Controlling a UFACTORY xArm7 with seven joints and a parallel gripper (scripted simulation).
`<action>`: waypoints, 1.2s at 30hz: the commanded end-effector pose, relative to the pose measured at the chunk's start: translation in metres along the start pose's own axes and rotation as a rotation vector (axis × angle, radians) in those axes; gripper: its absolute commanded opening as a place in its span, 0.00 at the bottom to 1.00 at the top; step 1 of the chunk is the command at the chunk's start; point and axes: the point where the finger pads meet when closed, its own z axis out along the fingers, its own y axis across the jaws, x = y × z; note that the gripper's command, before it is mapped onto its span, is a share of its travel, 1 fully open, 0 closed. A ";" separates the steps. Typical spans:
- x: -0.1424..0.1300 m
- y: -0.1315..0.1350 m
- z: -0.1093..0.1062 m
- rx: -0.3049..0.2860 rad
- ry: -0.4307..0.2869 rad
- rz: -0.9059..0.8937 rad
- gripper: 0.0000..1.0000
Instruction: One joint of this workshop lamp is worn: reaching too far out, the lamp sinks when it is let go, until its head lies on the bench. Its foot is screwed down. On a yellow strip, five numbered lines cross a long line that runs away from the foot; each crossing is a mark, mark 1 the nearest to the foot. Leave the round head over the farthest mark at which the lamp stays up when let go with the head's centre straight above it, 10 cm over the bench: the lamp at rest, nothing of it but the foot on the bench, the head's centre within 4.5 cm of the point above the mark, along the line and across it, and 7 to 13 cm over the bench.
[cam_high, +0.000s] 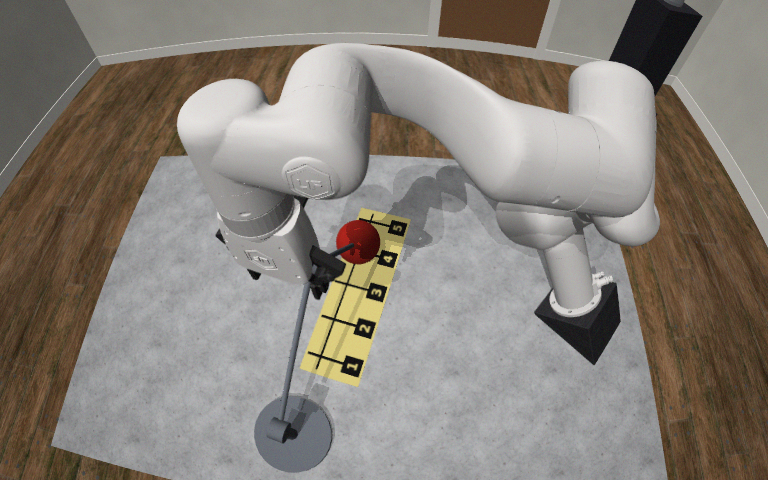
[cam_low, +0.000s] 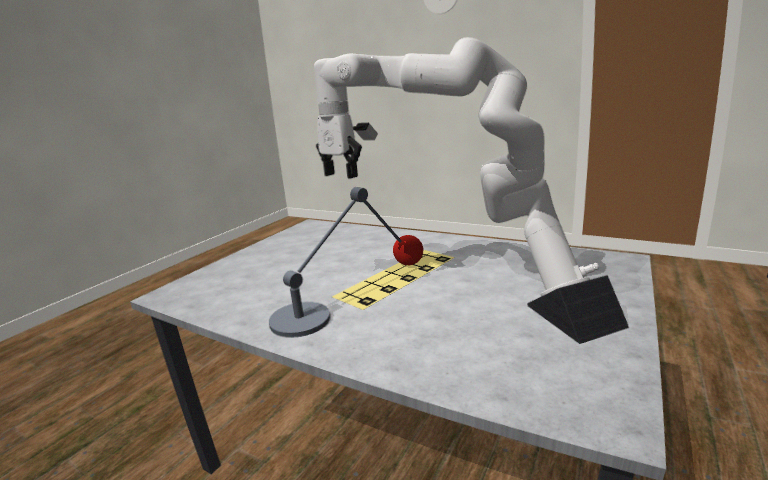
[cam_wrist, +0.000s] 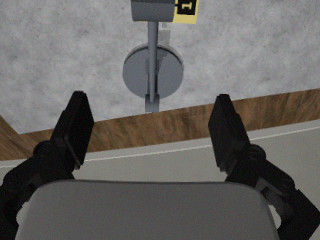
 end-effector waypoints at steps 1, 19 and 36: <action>0.000 0.000 0.011 0.004 -0.003 -0.001 1.00; 0.000 0.000 0.049 0.003 -0.003 0.000 1.00; 0.000 0.000 0.086 0.002 0.000 0.000 1.00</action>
